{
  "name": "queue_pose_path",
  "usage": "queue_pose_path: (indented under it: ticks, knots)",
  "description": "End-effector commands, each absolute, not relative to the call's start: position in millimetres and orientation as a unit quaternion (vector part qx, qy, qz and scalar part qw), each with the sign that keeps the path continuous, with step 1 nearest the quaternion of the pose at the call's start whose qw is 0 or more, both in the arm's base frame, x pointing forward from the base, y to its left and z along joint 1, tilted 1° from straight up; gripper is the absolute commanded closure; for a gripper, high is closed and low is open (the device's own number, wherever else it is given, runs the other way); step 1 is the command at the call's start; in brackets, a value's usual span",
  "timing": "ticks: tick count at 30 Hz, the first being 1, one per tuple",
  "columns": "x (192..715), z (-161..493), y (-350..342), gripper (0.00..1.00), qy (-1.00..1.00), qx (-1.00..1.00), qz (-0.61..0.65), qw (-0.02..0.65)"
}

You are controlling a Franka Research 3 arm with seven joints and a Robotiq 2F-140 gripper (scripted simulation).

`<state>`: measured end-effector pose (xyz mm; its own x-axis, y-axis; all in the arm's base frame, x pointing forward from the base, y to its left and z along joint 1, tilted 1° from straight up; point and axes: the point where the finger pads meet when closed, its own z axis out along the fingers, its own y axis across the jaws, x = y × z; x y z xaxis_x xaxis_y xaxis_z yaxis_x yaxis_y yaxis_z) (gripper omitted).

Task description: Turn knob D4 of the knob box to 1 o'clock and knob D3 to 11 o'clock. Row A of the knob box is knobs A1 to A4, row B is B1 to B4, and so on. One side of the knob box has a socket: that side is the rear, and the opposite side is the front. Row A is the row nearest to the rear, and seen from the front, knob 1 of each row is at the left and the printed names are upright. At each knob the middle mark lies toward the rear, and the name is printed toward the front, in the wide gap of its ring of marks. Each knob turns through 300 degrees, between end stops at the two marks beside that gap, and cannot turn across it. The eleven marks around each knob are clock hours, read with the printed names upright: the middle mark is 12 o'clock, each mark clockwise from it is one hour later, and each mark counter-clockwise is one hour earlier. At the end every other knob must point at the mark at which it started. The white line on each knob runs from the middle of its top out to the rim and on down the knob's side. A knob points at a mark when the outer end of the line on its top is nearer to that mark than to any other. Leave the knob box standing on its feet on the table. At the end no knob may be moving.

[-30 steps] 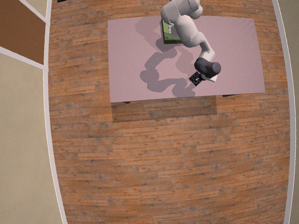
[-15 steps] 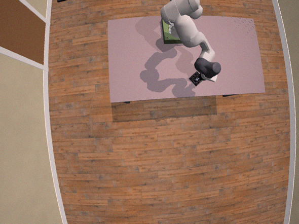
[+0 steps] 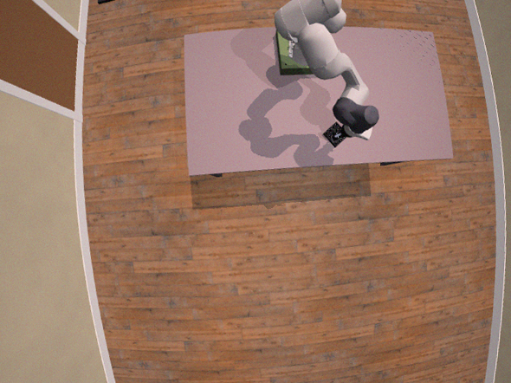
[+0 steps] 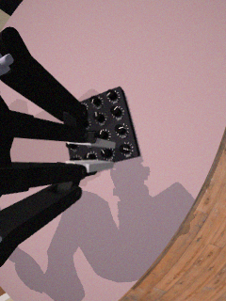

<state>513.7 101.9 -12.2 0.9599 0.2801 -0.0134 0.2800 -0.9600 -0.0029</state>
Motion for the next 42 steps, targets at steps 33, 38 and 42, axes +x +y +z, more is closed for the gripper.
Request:
queue_pose_path:
  ticks: [33,38,42]
  knots:
    - [517,20,103,0.88,-0.032,-0.999,0.010,-0.002]
    - [518,21,104,0.88,0.011,-1.000,0.010,-0.003]
    - [519,22,105,0.88,0.044,-0.999,0.010,-0.003]
